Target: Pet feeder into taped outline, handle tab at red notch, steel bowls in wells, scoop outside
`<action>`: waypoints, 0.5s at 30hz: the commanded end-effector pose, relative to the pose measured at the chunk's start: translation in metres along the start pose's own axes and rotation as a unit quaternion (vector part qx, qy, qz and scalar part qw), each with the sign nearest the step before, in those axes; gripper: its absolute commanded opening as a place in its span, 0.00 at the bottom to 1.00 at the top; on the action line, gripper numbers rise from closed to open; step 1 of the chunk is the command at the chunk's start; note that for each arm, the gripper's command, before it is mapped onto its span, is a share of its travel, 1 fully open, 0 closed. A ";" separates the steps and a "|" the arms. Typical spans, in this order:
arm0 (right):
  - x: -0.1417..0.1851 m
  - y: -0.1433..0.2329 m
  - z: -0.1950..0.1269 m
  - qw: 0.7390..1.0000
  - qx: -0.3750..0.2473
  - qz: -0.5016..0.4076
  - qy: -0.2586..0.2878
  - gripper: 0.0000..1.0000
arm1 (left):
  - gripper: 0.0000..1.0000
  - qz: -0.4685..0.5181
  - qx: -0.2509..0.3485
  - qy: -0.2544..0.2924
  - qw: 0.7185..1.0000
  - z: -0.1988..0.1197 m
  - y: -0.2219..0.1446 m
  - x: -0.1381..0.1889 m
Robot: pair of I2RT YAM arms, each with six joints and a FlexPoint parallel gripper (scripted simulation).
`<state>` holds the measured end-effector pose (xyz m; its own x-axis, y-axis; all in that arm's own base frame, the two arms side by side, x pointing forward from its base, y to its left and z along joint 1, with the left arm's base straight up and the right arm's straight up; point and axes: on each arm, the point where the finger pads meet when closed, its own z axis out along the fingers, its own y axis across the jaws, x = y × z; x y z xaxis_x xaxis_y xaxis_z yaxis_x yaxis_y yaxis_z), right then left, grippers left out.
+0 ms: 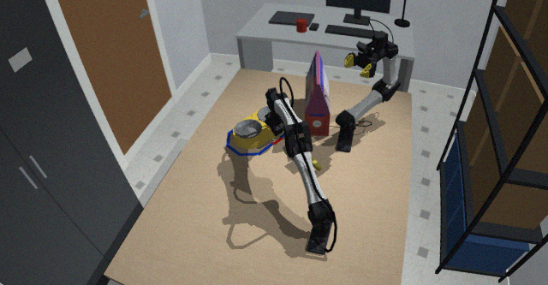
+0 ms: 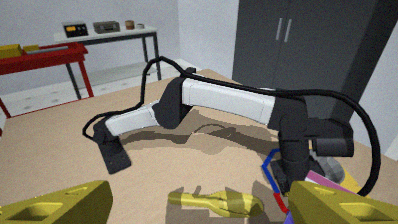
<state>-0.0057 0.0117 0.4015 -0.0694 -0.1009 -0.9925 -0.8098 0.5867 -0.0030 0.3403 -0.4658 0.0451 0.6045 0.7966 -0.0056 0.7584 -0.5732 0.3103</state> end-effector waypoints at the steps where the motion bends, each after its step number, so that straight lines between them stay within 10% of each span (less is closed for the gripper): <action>1: -0.002 0.000 0.003 1.000 0.000 -0.001 0.001 0.88 | 0.34 0.008 -0.009 -0.005 1.000 -0.009 0.004 -0.004; 15: -0.002 0.000 0.003 1.000 0.000 -0.001 0.001 0.88 | 0.34 0.012 -0.018 -0.005 1.000 -0.045 0.003 -0.007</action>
<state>-0.0057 0.0117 0.4015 -0.0694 -0.1009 -0.9925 -0.8098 0.5867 -0.0030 0.3317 -0.4583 0.0591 0.6087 0.7934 0.0038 0.7553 -0.5810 0.3033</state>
